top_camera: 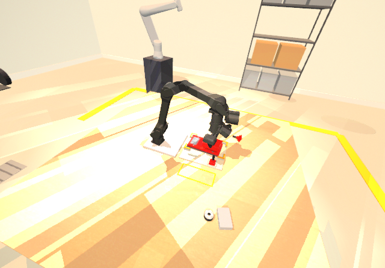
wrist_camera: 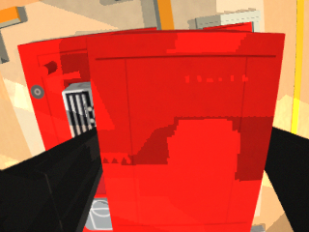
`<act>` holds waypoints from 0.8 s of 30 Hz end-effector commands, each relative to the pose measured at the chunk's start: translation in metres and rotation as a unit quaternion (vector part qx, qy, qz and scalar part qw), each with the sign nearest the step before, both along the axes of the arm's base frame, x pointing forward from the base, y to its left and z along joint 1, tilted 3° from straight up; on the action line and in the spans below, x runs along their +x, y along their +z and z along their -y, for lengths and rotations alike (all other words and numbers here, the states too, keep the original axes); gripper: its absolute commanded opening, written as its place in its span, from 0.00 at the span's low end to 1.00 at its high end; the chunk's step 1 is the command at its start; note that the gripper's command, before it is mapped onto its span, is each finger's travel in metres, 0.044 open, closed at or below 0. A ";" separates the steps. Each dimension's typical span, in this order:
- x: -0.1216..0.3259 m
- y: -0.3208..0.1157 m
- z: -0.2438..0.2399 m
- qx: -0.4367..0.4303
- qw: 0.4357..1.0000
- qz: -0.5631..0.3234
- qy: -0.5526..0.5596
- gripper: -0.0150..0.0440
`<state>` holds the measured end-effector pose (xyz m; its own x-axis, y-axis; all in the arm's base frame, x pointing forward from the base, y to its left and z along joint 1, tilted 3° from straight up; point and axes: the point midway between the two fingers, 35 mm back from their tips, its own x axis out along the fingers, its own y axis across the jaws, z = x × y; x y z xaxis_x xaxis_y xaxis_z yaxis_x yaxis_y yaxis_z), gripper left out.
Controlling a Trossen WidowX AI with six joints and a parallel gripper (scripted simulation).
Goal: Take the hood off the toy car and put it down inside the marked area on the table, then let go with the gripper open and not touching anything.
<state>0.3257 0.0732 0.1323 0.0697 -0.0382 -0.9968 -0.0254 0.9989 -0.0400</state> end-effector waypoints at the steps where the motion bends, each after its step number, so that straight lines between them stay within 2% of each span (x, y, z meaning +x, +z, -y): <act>1: 0.002 0.001 0.020 0.001 1.000 0.000 0.000 0.25; 24: -0.007 0.012 0.143 -0.006 1.000 -0.001 0.027 0.25</act>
<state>0.3234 -0.0563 0.1427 0.0716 -0.0485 -0.9963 -0.0682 0.9962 -0.0534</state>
